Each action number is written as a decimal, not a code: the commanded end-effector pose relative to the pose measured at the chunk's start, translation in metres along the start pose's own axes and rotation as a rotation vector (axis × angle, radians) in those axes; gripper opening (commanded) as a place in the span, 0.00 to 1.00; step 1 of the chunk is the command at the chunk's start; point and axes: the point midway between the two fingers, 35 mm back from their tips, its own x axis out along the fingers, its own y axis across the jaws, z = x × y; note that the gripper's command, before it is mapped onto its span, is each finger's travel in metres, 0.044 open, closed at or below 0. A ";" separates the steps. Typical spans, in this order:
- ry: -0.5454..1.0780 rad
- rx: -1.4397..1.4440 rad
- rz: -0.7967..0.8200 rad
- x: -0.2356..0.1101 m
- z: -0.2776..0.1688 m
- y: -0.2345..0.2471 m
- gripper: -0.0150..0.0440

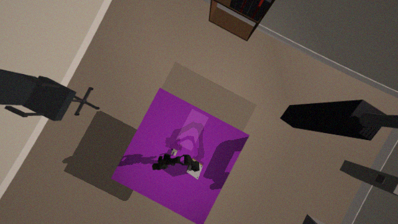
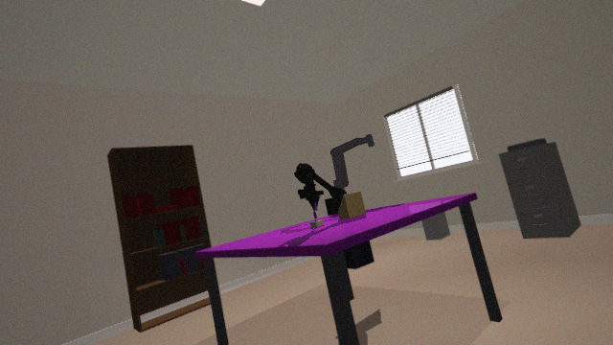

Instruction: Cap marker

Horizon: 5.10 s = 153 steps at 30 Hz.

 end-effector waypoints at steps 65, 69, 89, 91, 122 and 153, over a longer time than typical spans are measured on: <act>-0.007 0.003 0.000 0.043 0.032 -0.030 0.25; -0.007 0.003 0.000 0.043 0.032 -0.030 0.25; -0.004 0.007 0.000 0.043 0.033 -0.031 1.00; -0.003 0.007 0.000 0.040 0.032 -0.030 1.00; -0.004 -1.323 -0.003 -0.022 0.032 -0.033 0.25; -0.005 -1.322 -0.003 0.009 0.032 -0.033 0.25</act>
